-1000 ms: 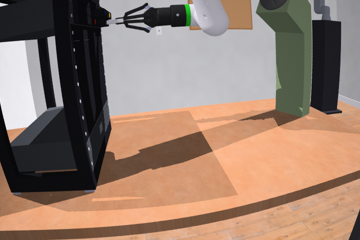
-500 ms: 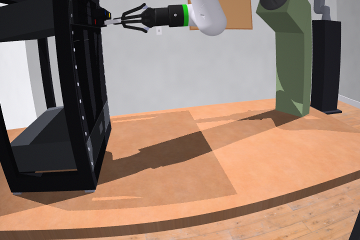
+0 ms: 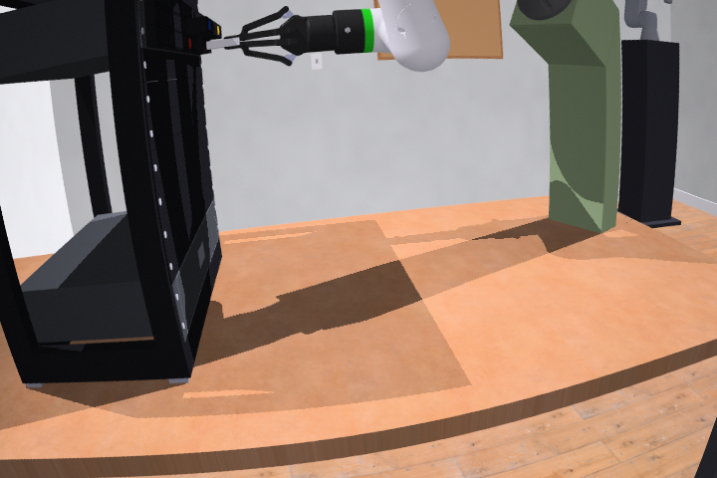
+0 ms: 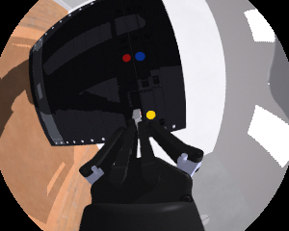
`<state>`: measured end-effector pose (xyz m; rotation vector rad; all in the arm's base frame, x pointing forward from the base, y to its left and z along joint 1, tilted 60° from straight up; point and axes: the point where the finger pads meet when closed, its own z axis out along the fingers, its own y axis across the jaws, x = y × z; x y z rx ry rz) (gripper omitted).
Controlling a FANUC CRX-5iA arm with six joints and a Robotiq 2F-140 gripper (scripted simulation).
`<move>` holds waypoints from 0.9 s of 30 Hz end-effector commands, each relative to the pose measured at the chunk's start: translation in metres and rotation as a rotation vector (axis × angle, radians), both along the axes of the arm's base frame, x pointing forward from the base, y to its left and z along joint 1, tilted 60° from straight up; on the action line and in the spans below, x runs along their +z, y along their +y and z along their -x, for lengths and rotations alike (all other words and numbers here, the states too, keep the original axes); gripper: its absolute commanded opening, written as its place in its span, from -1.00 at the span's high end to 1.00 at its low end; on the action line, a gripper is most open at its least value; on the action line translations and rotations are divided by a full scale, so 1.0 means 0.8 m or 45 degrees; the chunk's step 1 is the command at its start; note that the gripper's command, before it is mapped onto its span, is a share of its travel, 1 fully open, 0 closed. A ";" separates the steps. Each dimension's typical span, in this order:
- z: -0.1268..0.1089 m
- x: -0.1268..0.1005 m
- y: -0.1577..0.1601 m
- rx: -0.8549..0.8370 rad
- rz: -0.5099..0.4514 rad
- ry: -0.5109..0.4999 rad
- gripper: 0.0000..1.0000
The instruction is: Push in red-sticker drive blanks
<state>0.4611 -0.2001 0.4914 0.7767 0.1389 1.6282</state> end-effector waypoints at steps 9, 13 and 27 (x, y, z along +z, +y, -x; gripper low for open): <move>-0.001 0.001 -0.001 0.000 0.000 0.000 1.00; -0.001 0.002 -0.001 0.000 0.000 0.000 1.00; -0.003 0.004 -0.002 0.000 0.000 0.000 1.00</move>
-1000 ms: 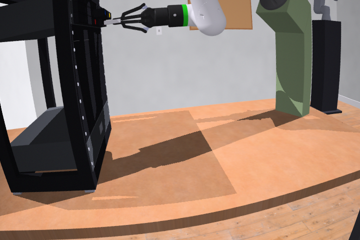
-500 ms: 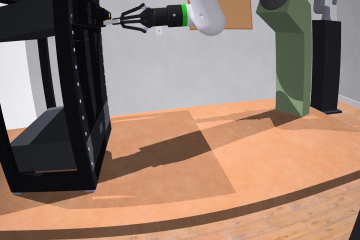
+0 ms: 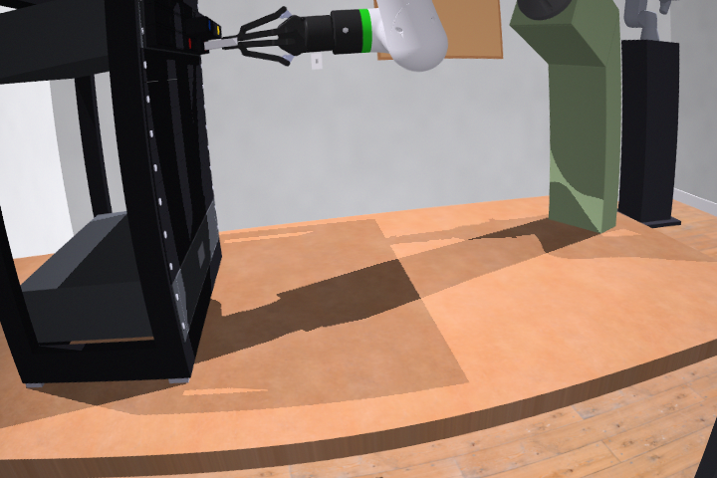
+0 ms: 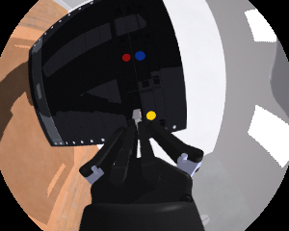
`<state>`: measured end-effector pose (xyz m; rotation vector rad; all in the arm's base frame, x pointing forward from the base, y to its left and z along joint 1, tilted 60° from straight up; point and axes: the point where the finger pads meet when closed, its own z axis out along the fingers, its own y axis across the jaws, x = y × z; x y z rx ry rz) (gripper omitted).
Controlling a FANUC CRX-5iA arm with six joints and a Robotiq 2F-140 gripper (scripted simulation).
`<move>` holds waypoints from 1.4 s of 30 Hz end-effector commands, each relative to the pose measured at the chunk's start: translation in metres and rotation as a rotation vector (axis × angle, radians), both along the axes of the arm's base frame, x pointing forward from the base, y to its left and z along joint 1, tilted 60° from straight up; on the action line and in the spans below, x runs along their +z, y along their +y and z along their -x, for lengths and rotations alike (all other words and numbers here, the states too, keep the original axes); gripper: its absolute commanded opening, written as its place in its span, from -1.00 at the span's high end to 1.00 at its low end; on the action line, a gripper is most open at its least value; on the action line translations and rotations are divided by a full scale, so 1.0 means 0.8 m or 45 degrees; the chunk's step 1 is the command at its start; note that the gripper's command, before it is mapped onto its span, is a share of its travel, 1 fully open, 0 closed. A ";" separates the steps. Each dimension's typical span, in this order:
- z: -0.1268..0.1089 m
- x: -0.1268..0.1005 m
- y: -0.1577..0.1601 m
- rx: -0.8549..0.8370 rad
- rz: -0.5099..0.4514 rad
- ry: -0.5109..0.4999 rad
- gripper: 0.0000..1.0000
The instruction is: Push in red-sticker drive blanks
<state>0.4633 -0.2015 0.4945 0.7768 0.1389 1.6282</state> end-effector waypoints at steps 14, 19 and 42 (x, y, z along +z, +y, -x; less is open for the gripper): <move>-0.002 0.003 -0.001 0.000 0.000 0.000 1.00; -0.002 0.004 -0.002 0.000 0.000 0.000 1.00; -0.005 0.007 -0.003 0.000 0.000 0.000 1.00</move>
